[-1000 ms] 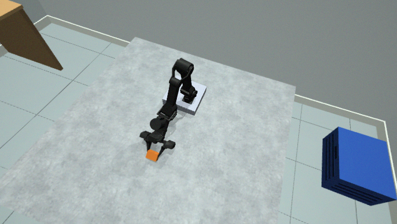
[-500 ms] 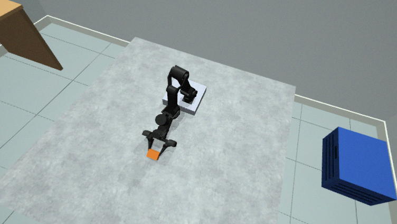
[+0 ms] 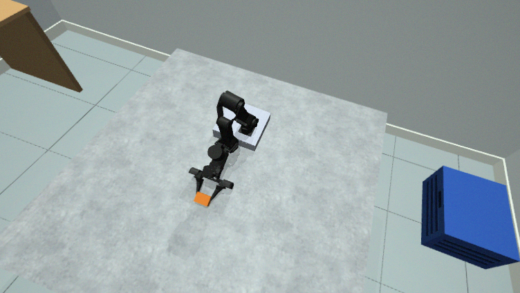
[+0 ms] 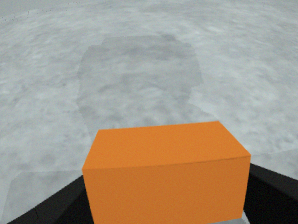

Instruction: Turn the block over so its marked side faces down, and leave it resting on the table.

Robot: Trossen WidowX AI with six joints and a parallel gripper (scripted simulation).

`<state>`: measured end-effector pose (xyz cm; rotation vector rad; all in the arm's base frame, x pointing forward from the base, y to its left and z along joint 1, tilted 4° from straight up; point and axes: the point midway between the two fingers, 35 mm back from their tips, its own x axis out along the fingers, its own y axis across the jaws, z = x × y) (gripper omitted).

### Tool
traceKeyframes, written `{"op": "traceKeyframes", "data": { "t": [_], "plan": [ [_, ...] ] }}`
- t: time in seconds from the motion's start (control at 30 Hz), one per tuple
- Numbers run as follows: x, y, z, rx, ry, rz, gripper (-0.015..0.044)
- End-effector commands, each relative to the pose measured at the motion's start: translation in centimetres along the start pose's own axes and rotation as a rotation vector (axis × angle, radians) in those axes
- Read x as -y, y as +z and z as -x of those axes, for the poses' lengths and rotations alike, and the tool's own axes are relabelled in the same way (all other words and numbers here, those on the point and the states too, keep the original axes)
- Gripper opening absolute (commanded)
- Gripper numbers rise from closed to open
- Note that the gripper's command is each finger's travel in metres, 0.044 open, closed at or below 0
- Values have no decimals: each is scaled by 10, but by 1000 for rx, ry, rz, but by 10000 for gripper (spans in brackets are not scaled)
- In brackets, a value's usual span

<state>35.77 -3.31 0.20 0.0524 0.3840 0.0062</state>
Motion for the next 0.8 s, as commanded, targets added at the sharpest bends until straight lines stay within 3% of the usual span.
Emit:
{"op": "traceKeyframes", "data": {
  "t": [0.0, 0.23, 0.77],
  "plan": [
    [-1, 0, 2, 6, 5, -5, 0],
    [-1, 0, 2, 6, 5, -5, 0],
    [-1, 0, 2, 6, 5, -5, 420]
  ]
}}
